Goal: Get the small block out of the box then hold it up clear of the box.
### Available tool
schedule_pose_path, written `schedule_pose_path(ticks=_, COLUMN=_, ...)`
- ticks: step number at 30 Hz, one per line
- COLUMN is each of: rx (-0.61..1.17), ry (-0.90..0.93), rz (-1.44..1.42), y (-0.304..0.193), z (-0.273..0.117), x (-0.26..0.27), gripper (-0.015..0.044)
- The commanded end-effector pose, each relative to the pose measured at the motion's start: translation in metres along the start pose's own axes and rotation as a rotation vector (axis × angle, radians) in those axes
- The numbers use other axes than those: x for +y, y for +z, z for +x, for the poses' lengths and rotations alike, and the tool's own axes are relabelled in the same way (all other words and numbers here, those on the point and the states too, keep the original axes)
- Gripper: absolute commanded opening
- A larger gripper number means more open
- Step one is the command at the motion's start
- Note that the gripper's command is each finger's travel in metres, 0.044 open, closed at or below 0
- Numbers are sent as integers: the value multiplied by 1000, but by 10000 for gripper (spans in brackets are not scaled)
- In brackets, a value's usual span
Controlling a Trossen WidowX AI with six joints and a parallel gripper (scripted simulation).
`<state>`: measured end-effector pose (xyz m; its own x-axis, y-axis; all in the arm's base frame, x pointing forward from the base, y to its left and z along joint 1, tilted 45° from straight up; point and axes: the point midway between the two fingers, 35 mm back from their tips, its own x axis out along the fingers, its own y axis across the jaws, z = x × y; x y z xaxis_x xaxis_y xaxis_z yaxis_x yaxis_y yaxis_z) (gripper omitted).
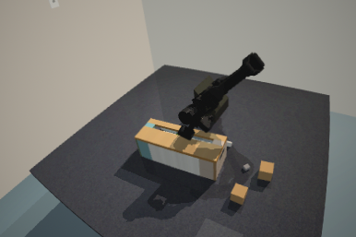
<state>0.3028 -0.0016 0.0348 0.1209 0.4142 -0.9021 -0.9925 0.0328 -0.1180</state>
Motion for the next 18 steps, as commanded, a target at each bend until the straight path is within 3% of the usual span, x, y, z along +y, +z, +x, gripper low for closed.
schedule_pose_path(ticks=1, rx=-1, ry=2, rz=-1, y=-10, z=4, x=1, gripper=400)
schedule_pose_path(ticks=18, rx=1, ry=2, rz=-1, y=-48, z=18, x=1, gripper=400)
